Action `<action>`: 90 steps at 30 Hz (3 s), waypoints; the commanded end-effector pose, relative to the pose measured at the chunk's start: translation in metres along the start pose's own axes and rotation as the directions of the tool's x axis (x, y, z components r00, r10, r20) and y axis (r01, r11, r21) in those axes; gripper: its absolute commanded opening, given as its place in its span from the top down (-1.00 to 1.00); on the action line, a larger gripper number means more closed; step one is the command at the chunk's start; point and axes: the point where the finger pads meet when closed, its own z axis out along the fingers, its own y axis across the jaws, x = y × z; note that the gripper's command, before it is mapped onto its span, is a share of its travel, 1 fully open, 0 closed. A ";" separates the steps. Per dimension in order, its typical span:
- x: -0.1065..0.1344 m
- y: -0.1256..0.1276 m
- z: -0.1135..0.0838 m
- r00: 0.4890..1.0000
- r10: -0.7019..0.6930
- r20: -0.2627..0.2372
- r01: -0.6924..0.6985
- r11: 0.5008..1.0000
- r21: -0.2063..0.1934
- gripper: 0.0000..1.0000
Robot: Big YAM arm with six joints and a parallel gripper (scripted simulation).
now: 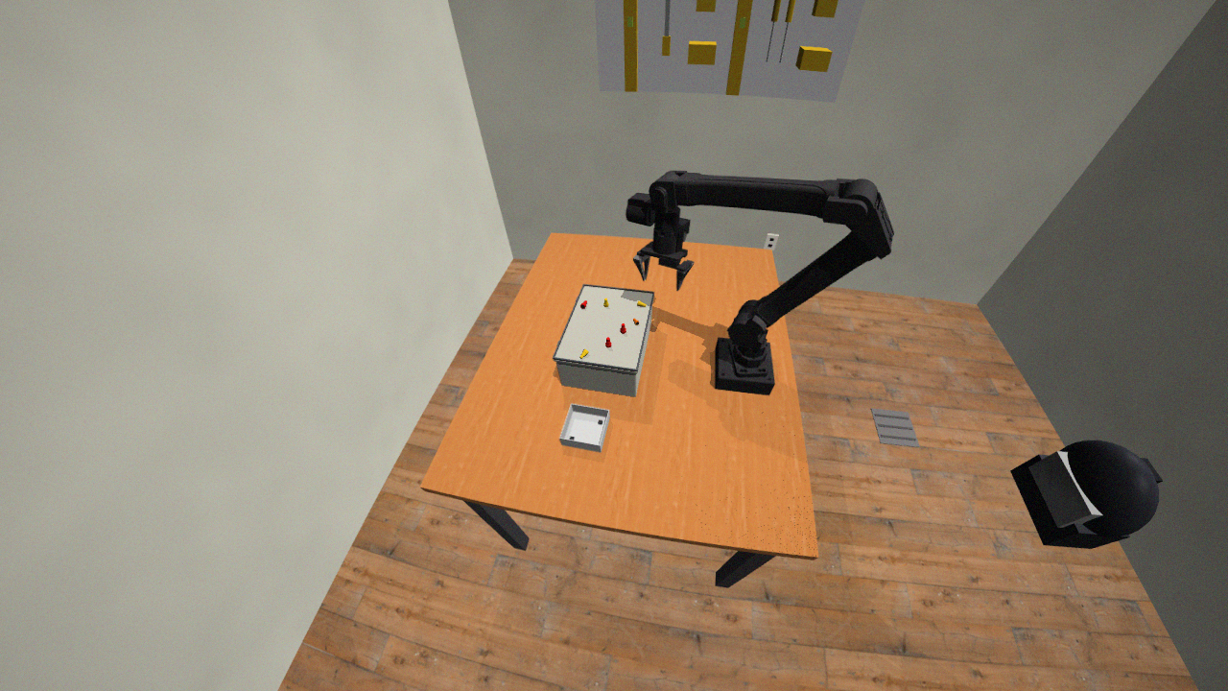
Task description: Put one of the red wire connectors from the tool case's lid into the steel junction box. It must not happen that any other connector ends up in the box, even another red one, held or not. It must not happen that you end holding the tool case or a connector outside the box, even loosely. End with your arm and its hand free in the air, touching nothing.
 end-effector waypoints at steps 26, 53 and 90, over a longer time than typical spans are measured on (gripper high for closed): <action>0.051 0.045 -0.038 0.658 -0.752 0.043 0.752 0.659 0.018 -1.00; 0.105 0.064 -0.051 -0.045 -0.999 0.021 0.996 -0.043 0.081 -1.00; 0.188 0.076 -0.064 -0.873 -0.481 -0.084 0.473 -0.876 0.099 -1.00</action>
